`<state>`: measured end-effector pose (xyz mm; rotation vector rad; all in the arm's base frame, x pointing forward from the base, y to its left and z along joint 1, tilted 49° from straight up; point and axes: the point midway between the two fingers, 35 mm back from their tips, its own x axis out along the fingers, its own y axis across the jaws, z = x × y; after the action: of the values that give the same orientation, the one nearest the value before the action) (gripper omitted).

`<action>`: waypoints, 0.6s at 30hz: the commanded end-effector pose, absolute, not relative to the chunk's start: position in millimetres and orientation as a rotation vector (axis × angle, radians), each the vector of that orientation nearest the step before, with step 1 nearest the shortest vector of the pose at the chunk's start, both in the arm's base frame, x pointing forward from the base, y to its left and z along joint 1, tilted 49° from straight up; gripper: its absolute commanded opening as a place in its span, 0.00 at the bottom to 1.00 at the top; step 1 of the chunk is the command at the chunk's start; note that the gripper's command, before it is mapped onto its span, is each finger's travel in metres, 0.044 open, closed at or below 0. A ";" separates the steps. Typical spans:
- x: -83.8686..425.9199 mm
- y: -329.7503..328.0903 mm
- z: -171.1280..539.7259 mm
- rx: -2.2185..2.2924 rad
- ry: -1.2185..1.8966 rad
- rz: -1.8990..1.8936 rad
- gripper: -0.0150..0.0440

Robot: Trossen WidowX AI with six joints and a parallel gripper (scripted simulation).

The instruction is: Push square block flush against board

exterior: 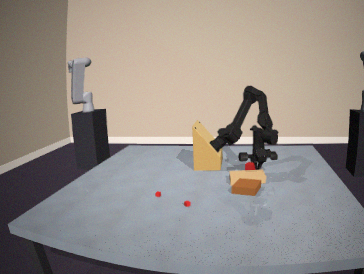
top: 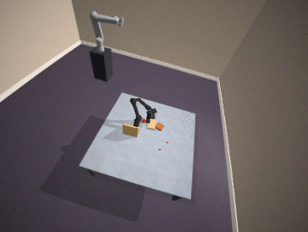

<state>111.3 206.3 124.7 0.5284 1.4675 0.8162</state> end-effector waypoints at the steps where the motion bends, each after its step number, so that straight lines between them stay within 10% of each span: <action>1: 116.1 208.2 127.6 0.526 1.461 0.826 0.25; 18: 138.2 212.9 130.5 0.524 1.460 0.825 0.25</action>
<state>131.4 211.7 129.7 0.5302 1.4744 0.8259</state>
